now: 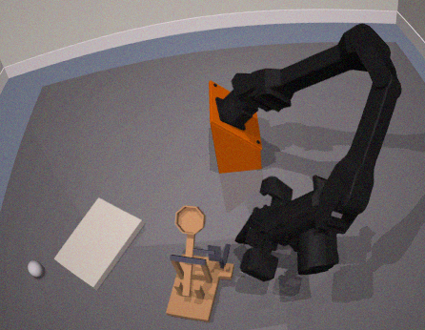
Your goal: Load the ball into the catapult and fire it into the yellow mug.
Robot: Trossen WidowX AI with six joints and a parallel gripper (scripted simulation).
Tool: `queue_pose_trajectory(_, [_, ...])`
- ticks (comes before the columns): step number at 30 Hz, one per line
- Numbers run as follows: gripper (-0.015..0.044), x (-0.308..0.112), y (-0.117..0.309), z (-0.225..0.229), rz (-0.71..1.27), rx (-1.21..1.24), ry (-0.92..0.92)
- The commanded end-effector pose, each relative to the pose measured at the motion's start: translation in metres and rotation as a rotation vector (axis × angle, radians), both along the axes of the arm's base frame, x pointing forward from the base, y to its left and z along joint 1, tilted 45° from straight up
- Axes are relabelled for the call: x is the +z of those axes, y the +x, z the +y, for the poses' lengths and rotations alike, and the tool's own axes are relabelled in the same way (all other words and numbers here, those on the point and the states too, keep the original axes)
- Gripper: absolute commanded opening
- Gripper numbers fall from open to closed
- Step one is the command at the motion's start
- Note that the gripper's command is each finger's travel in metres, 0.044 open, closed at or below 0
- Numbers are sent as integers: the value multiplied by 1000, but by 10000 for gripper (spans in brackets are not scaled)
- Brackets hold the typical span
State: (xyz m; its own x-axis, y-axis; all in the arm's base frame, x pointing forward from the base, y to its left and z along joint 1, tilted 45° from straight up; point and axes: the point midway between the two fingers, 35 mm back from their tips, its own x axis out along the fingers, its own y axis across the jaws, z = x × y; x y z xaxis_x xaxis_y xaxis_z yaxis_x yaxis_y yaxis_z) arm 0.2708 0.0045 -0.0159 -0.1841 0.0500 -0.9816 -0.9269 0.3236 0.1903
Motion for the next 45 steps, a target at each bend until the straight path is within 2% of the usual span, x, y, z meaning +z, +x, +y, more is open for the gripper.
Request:
queue_pose_trajectory(1, [0,65,9,-24,-52,-3,-9])
queue_pose_trajectory(3, [0,89,6,-32,-55,-2,-11])
queue_pose_trajectory(6, [0,93,5,-33,-55,-2,-11])
queue_pose_trajectory(7, [26,78,11,-29,-65,-16,-6])
queue_pose_trajectory(23, [440,80,86,-67,-177,-505,62])
queue_pose_trajectory(45, [440,82,174,-142,-251,-1242,193])
